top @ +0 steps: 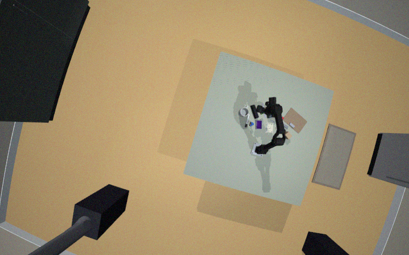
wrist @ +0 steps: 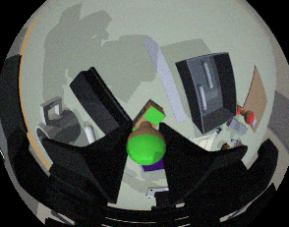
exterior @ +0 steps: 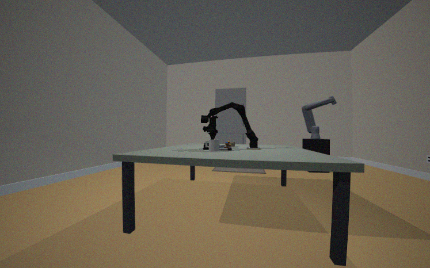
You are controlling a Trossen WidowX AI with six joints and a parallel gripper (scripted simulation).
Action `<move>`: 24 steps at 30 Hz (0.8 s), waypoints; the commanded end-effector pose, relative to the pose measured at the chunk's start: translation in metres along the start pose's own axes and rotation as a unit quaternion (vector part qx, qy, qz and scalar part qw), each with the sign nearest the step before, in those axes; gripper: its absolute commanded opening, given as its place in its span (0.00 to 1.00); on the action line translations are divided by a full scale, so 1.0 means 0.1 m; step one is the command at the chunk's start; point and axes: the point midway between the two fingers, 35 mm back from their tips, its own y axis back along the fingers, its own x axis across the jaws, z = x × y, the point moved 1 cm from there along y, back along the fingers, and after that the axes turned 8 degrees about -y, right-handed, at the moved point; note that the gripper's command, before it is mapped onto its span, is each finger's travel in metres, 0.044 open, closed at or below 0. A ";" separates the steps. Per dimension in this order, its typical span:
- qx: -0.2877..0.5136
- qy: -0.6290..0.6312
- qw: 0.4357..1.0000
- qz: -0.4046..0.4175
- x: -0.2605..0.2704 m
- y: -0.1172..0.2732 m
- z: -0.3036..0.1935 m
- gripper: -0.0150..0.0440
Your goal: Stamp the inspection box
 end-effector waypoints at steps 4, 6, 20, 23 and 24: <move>0.000 -0.002 1.000 0.000 0.00 0.05 0.00 0.25; 0.000 -0.002 1.000 0.000 0.00 0.06 0.00 0.25; 0.000 -0.002 1.000 0.000 0.00 0.13 -0.01 0.25; 0.000 -0.002 1.000 -0.001 0.00 0.14 -0.01 0.25; 0.000 -0.002 1.000 -0.001 0.00 0.14 -0.01 0.25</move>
